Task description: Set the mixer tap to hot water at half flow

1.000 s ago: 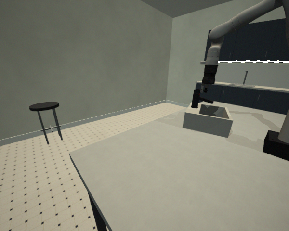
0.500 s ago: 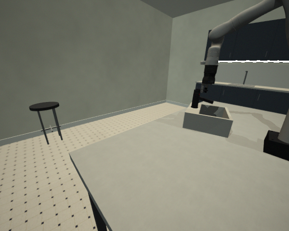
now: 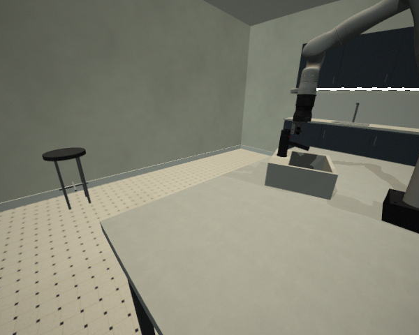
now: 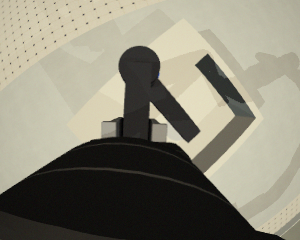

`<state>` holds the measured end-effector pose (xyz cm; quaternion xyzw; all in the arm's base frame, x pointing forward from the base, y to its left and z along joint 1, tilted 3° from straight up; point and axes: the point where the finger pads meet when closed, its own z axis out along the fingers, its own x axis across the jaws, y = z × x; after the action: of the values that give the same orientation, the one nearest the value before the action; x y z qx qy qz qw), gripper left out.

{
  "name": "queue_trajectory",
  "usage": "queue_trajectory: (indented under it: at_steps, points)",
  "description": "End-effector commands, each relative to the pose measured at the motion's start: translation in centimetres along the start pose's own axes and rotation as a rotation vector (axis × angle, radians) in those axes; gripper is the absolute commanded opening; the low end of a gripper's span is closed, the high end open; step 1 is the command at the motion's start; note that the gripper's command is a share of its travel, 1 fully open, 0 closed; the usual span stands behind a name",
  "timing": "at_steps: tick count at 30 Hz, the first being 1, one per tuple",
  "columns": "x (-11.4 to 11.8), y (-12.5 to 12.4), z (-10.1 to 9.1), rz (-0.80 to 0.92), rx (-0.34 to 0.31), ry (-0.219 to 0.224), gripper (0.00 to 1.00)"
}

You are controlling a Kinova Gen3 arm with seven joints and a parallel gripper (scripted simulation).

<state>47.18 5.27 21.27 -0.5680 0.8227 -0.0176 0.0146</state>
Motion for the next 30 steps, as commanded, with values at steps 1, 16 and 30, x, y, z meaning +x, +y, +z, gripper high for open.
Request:
queue_trajectory:
  at_steps: [1, 16, 30]
  points:
    - [-0.1, 0.0, 0.2, -0.006, -0.001, -0.002, 0.0]
    - [-0.2, -0.5, -1.0, -0.007, 0.002, -0.004, 0.0]
    - [-0.2, -0.5, -1.1, -0.007, 0.002, -0.004, 0.0]
